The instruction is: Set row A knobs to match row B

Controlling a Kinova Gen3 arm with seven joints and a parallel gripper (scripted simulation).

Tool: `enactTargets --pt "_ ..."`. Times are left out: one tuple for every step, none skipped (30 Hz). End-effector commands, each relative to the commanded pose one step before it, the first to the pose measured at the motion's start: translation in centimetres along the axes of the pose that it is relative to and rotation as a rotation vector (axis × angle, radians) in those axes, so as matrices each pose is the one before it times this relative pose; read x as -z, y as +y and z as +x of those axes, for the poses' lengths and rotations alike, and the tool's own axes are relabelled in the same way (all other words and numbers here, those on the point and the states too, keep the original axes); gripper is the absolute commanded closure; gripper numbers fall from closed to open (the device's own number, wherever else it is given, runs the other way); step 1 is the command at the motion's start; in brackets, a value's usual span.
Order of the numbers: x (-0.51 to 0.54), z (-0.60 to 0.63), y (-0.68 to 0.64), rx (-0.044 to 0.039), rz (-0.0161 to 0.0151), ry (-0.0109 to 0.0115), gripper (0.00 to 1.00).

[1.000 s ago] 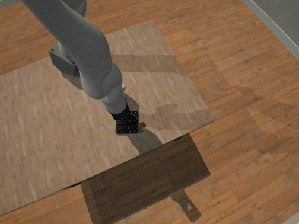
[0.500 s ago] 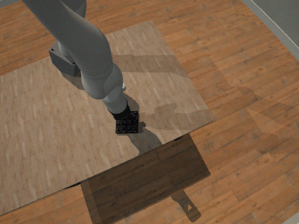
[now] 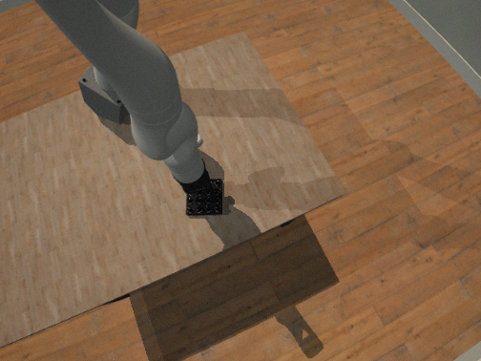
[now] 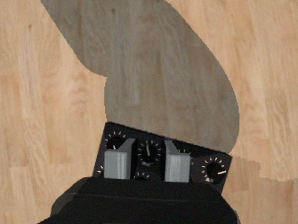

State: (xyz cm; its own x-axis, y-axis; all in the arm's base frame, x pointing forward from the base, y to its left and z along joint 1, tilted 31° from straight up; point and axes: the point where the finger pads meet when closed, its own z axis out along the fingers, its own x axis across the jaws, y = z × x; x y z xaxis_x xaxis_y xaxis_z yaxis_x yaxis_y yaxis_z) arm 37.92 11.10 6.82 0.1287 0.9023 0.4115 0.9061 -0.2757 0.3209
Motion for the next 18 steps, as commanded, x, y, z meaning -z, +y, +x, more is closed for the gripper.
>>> enactTargets --pt "0.028 -0.005 0.032 0.00007 -0.00098 -0.00013 0.54" --pt "0.0 0.0 0.0 0.0 0.0 0.0 0.54" --pt "0.0 0.0 0.0 0.0 0.0 0.0 0.54" --pt "0.0 0.0 0.0 0.0 0.0 0.0 0.54" --pt "0.0 0.0 0.0 0.0 0.0 0.0 0.54" --pt "0.0 0.0 0.0 0.0 0.0 0.0 0.54" --pt "0.0 0.0 0.0 0.0 0.0 0.0 0.54" --pt "0.0 0.0 0.0 0.0 0.0 0.0 0.54" --pt "0.0 0.0 0.0 0.0 0.0 0.0 0.54" --pt "0.0 0.0 0.0 0.0 0.0 0.0 0.54" --pt "0.0 0.0 0.0 0.0 0.0 0.0 0.54" --pt "0.0 0.0 0.0 0.0 0.0 0.0 0.54" --pt "0.0 0.0 0.0 0.0 0.0 0.0 0.54" --pt "0.0 0.0 0.0 0.0 0.0 0.0 0.7" --pt "0.0 0.0 0.0 0.0 0.0 0.0 0.7" --pt "0.0 0.0 0.0 0.0 0.0 0.0 0.7" --pt "0.0 0.0 0.0 0.0 0.0 0.0 0.7" --pt "0.0 0.0 0.0 0.0 0.0 0.0 0.7"
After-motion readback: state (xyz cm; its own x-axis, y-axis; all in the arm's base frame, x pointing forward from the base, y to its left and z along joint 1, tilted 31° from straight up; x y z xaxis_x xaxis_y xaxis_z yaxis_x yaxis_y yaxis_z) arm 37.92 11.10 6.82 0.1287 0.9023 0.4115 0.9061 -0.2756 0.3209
